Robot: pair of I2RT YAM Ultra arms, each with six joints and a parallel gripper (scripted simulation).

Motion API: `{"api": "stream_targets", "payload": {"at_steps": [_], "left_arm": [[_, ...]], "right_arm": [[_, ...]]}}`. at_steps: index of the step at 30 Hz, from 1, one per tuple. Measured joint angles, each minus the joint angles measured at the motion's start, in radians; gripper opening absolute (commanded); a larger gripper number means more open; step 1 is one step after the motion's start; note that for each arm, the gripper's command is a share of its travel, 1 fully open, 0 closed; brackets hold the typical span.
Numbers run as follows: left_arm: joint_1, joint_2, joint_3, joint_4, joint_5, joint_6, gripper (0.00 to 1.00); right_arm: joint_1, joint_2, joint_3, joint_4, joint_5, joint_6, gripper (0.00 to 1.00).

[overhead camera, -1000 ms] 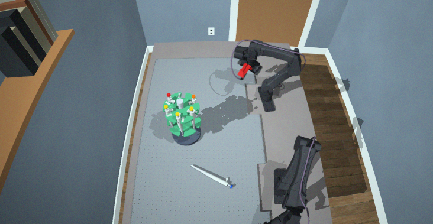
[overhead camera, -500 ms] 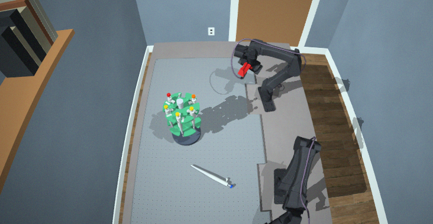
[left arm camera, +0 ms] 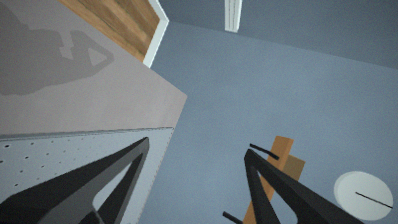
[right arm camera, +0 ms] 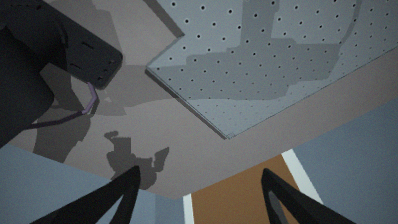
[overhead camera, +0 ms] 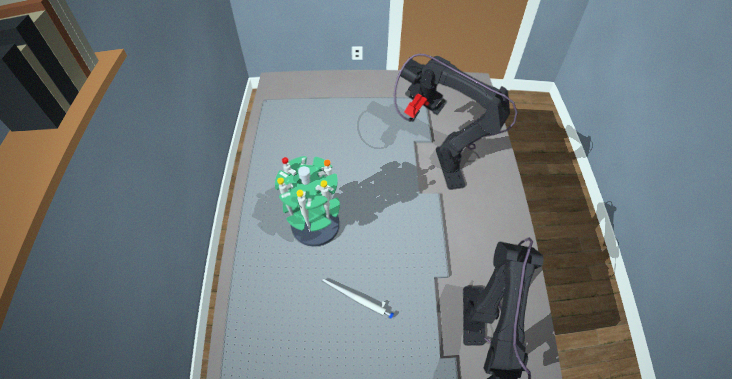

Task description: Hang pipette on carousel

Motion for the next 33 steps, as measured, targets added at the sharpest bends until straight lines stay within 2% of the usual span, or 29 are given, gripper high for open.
{"api": "stream_targets", "payload": {"at_steps": [13,20,25,33], "left_arm": [[0.067,0.140,0.175,-0.063,0.059,0.043,1.00],[0.086,0.192,0.246,-0.093,0.078,0.061,1.00],[0.086,0.193,0.247,-0.103,0.081,0.066,1.00],[0.086,0.193,0.247,-0.109,0.082,0.069,1.00]], "right_arm": [[-0.229,0.061,0.091,0.040,-0.043,-0.230,1.00],[-0.300,0.095,0.134,0.051,-0.064,-0.311,1.00],[-0.291,0.103,0.220,0.034,-0.085,-0.233,1.00],[-0.291,0.086,0.274,0.005,-0.115,-0.028,1.00]]}}
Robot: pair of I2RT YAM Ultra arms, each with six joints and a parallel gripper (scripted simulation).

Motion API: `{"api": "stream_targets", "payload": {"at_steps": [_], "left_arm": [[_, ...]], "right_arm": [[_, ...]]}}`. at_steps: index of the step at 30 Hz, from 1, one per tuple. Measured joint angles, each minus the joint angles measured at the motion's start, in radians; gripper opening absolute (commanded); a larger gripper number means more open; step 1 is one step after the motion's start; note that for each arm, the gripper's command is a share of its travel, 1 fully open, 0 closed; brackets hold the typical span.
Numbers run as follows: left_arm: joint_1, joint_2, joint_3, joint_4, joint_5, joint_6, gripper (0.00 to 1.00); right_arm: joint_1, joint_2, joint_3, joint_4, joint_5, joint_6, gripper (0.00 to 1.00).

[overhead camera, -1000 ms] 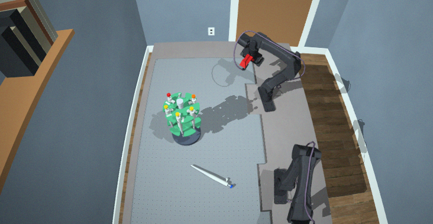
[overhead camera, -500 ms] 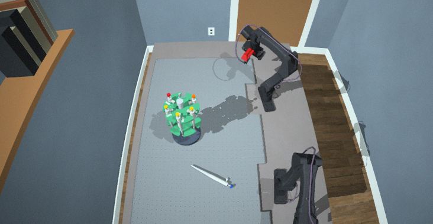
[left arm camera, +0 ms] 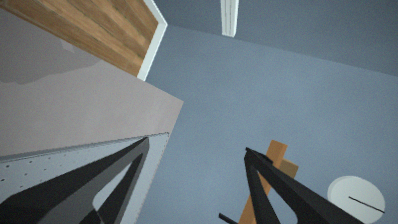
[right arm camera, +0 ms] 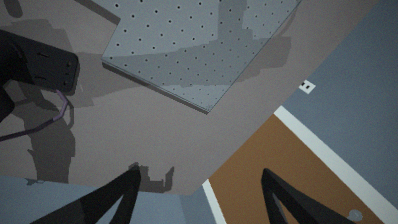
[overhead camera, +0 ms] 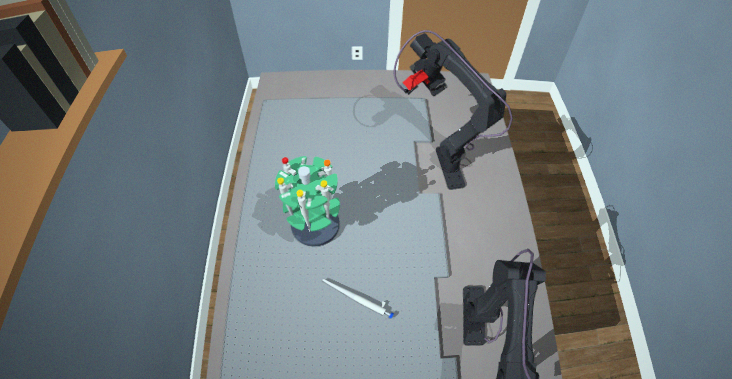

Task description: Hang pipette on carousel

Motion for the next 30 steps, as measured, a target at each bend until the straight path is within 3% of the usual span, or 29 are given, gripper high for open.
{"api": "stream_targets", "payload": {"at_steps": [30], "left_arm": [[0.000,0.000,0.000,-0.001,0.000,0.000,1.00]], "right_arm": [[0.005,-0.067,0.216,-0.071,-0.138,0.898,1.00]]}}
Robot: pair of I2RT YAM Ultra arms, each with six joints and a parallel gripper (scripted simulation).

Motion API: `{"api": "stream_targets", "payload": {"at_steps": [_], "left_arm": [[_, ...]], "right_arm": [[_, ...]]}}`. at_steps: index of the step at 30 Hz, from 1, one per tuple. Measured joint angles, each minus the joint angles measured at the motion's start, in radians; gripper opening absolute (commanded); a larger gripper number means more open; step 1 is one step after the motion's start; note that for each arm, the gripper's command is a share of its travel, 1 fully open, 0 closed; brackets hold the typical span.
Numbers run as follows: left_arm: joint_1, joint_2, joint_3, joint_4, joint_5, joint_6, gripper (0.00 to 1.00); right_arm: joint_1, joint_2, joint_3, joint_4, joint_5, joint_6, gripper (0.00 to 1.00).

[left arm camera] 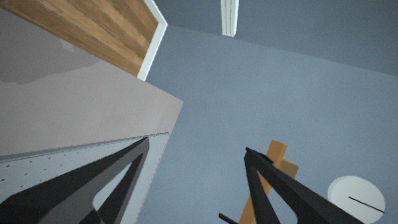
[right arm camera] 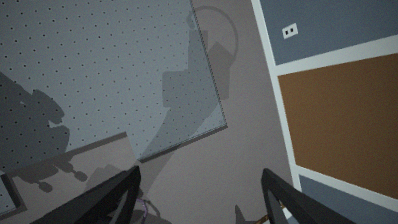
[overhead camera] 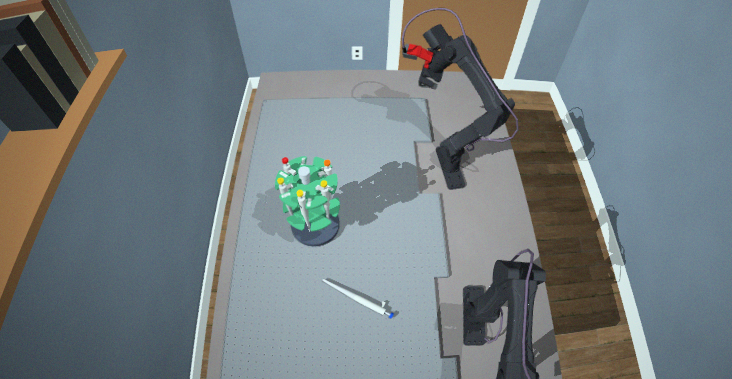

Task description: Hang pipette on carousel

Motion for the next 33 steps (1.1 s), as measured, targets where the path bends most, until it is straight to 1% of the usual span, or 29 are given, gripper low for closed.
{"api": "stream_targets", "payload": {"at_steps": [14,19,21,26,33], "left_arm": [[0.000,0.000,0.000,0.000,0.000,0.000,1.00],[0.000,0.000,0.000,0.000,0.000,0.000,1.00],[0.000,0.000,0.000,0.000,0.000,0.000,1.00],[0.000,0.000,0.000,0.000,0.000,0.000,1.00],[0.000,0.000,0.000,0.000,0.000,0.000,1.00]], "right_arm": [[0.000,-0.034,0.093,-0.014,-0.058,0.422,1.00],[0.019,-0.058,0.099,-0.015,-0.107,0.547,1.00],[0.039,-0.063,0.100,-0.016,-0.119,0.573,1.00],[0.177,-0.055,0.074,-0.010,-0.141,0.594,1.00],[0.232,0.013,-0.031,0.066,-0.227,0.489,1.00]]}}
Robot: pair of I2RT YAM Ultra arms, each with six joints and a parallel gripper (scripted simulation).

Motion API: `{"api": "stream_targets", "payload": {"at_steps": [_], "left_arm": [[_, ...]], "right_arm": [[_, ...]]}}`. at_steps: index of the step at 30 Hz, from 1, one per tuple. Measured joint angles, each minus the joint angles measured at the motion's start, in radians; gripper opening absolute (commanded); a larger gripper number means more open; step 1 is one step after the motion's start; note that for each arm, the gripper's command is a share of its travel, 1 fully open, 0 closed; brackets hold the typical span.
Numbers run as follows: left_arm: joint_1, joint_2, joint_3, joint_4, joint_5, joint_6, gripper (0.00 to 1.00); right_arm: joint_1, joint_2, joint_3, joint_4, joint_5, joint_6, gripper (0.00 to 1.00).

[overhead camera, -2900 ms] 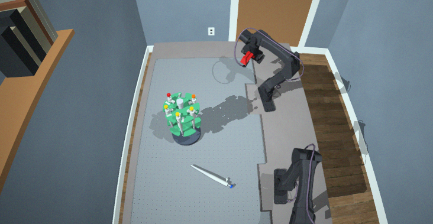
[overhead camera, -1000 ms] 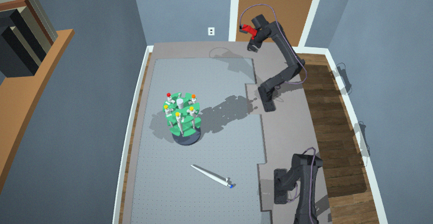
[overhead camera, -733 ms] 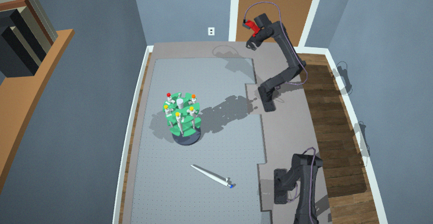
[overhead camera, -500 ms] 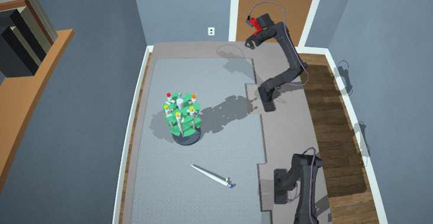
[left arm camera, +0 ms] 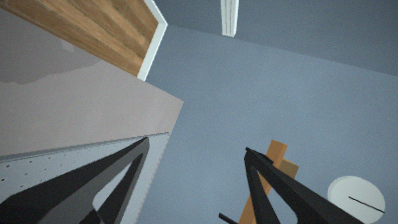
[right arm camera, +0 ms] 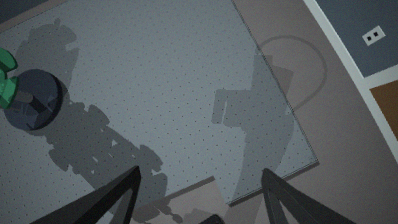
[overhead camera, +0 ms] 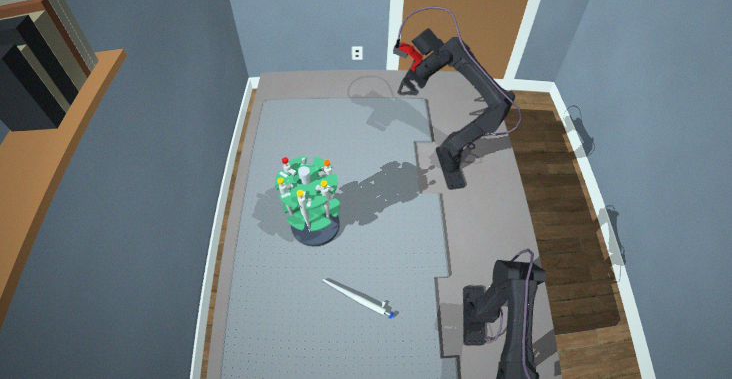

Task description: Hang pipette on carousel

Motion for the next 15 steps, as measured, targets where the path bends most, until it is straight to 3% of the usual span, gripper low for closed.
{"api": "stream_targets", "payload": {"at_steps": [15], "left_arm": [[0.000,0.000,0.000,0.000,0.000,0.000,1.00]], "right_arm": [[0.031,0.116,-0.221,0.242,-0.253,-0.338,1.00]]}}
